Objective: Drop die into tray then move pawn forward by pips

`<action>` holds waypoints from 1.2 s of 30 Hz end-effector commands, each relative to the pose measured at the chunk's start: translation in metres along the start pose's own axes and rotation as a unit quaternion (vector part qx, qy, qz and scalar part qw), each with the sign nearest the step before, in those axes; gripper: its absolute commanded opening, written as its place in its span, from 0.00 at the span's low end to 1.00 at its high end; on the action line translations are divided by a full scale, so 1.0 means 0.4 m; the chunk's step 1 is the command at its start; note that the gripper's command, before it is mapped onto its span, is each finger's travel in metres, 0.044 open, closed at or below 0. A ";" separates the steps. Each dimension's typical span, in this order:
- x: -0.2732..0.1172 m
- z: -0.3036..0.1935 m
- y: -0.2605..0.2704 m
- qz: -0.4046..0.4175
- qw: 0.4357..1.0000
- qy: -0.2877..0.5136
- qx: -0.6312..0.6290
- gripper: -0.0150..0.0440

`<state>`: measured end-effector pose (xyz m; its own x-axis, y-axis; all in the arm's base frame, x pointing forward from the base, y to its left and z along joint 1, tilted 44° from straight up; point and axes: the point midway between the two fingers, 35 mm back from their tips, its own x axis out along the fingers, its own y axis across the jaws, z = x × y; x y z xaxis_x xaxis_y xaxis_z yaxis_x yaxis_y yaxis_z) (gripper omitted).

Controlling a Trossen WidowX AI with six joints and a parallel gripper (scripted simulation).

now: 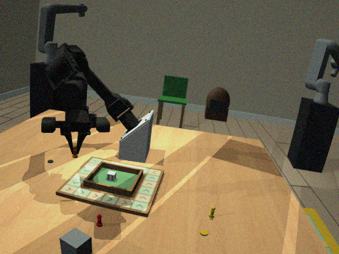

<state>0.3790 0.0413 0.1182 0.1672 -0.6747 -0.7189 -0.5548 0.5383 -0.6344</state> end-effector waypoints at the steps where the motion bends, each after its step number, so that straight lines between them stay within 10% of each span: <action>1: 0.036 0.055 0.071 0.003 1.000 0.003 -0.006 0.25; 36: 0.255 0.188 0.331 0.003 1.000 0.003 -0.005 0.25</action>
<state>0.3865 0.0903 -0.0508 0.1706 -0.6669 -0.7253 -0.5527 0.5446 -0.6308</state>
